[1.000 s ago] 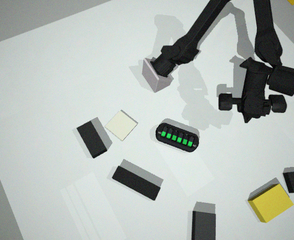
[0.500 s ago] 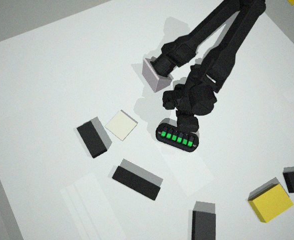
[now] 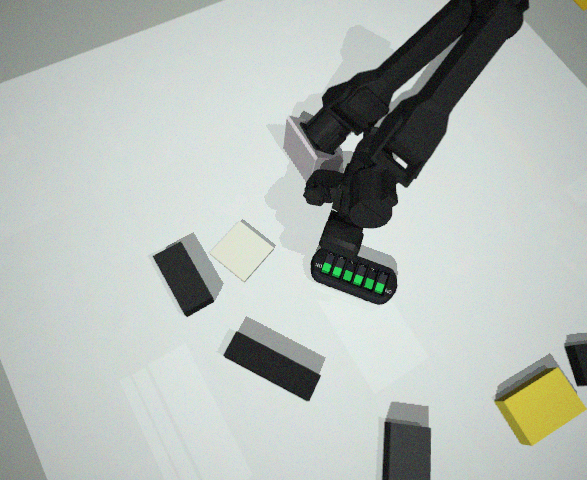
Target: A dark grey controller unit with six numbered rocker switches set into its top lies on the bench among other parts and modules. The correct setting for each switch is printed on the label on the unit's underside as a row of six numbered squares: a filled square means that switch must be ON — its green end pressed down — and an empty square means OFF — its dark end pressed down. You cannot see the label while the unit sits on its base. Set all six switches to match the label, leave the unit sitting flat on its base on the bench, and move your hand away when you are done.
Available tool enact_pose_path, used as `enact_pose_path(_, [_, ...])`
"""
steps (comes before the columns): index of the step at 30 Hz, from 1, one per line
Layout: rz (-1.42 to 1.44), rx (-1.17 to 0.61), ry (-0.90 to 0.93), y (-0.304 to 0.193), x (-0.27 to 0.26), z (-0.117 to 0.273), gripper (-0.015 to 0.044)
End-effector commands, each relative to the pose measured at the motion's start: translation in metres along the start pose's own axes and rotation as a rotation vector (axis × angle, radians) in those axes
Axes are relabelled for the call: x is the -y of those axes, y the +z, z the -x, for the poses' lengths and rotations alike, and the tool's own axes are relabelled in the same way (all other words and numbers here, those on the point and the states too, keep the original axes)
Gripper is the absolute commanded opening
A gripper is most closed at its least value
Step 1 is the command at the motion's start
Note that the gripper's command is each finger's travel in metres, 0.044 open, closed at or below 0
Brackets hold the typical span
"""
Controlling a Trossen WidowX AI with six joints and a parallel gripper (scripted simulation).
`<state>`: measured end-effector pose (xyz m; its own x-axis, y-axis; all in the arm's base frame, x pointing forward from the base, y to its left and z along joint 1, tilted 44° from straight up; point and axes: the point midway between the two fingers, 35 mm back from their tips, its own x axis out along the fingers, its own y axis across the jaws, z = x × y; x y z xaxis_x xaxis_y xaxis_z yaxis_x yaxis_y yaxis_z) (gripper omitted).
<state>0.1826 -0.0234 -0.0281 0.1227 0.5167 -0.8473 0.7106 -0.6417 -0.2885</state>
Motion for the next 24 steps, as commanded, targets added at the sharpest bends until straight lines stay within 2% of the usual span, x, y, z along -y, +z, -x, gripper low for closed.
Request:
enact_pose_path(1, [-0.007,0.004,-0.005,0.001,0.002,-0.007,0.0000])
enact_pose_path(24, [-0.008,0.002,-0.006,0.001,0.014,-0.042,0.0000])
